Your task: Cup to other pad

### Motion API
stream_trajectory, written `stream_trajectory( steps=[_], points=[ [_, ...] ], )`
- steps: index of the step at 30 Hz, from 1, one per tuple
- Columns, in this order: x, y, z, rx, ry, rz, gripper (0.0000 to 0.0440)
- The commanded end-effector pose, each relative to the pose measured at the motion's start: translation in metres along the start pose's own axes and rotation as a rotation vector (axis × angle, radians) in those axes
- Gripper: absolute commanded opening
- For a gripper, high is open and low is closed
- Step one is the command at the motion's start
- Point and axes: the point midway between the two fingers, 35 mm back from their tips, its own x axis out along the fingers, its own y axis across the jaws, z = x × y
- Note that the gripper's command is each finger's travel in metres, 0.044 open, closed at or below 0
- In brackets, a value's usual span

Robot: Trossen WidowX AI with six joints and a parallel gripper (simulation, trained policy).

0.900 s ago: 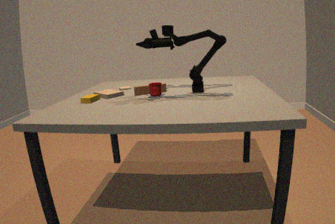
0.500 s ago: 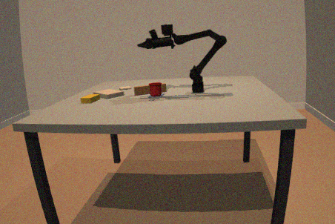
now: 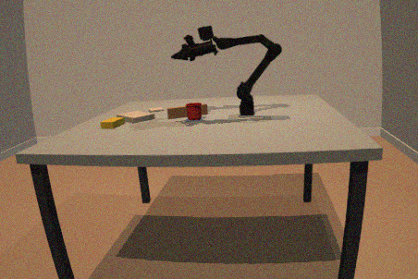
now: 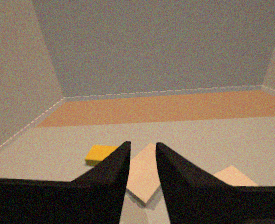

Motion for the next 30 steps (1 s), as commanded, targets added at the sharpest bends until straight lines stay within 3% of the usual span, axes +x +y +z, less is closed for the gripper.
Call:
stream_trajectory(
  steps=[1, 30],
  points=[
    [0.002, 0.007, 0.000, 0.037, 0.043, 0.020, 0.0096],
    [0.001, 0.049, -0.016, 0.380, 0.441, 0.017, 0.0113]
  ],
)
